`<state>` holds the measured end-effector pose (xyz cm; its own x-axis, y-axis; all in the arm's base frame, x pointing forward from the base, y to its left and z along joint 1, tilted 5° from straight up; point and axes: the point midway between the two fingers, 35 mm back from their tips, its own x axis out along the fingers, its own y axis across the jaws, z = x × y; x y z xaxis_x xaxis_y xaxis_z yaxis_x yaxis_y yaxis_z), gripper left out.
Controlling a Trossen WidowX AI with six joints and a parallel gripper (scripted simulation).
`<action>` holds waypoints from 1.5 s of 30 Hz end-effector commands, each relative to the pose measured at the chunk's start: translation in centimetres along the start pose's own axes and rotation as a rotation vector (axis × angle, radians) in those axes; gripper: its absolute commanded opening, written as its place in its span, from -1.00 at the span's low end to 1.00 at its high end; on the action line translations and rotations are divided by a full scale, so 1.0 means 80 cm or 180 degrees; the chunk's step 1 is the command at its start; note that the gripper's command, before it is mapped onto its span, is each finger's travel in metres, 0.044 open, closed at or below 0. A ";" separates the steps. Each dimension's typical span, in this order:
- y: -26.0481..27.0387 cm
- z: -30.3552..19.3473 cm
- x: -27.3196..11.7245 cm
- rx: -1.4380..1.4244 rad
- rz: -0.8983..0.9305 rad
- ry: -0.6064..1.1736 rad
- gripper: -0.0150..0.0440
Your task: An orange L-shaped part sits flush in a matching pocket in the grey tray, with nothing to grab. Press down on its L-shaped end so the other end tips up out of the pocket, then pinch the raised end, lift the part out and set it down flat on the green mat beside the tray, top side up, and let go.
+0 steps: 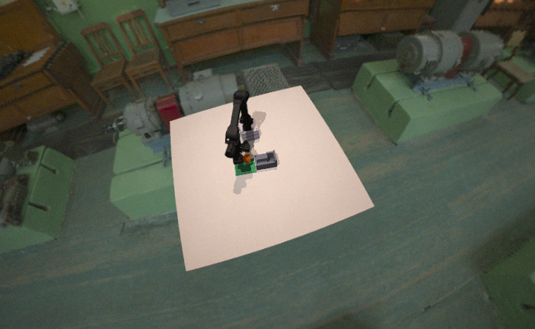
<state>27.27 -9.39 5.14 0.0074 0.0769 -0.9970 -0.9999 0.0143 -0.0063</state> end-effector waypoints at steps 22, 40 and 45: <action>0.000 -0.001 0.050 -0.0012 0.0001 0.0007 -0.49; 0.001 0.000 0.081 -0.0012 0.0002 0.0006 -0.49; 0.001 0.000 0.081 -0.0012 0.0002 0.0006 -0.49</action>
<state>27.24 -8.89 -1.26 0.0059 0.0771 -0.9970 -1.0000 0.0052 -0.0055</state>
